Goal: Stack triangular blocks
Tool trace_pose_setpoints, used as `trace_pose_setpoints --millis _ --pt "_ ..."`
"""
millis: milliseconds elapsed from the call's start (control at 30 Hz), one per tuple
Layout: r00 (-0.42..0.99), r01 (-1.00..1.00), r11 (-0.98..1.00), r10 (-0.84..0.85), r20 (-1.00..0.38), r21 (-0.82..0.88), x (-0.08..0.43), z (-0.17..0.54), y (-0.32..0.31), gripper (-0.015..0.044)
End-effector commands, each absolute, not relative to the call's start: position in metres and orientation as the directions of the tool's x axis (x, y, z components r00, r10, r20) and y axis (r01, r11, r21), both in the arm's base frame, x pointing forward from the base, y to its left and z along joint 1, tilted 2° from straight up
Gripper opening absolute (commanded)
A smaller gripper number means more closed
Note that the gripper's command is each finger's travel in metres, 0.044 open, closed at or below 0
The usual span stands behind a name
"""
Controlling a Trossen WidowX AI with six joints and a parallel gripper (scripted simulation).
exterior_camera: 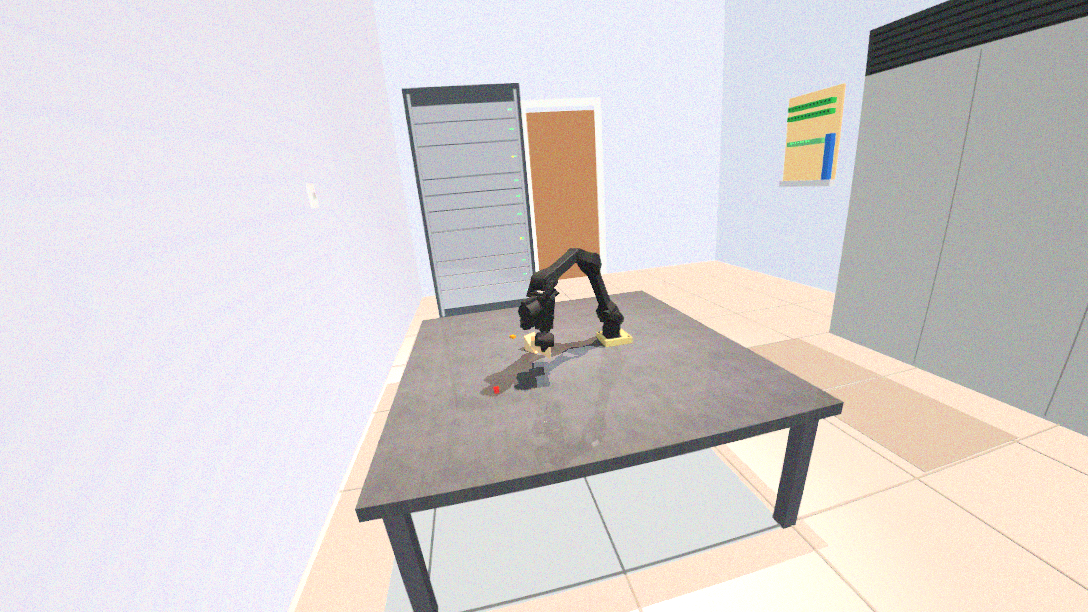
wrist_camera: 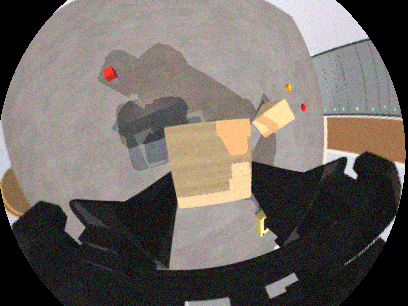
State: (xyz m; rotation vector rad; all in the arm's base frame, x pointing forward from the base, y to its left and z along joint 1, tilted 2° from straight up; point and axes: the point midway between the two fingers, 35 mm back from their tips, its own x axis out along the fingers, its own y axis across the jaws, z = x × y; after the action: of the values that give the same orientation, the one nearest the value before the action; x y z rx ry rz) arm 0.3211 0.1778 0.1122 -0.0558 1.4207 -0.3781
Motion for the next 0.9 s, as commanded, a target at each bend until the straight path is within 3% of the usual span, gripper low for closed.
trace_pose_setpoints --millis 0,600,867 --pt "0.108 0.363 0.909 -0.260 -0.959 -0.206 0.3214 0.1157 0.1771 0.0000" --pt "0.116 0.820 0.573 -0.169 -0.979 -0.002 0.3224 0.1184 0.1751 0.0000" --pt "0.117 0.846 0.533 -0.162 -0.980 0.013 0.3225 0.1186 0.1749 0.0000"
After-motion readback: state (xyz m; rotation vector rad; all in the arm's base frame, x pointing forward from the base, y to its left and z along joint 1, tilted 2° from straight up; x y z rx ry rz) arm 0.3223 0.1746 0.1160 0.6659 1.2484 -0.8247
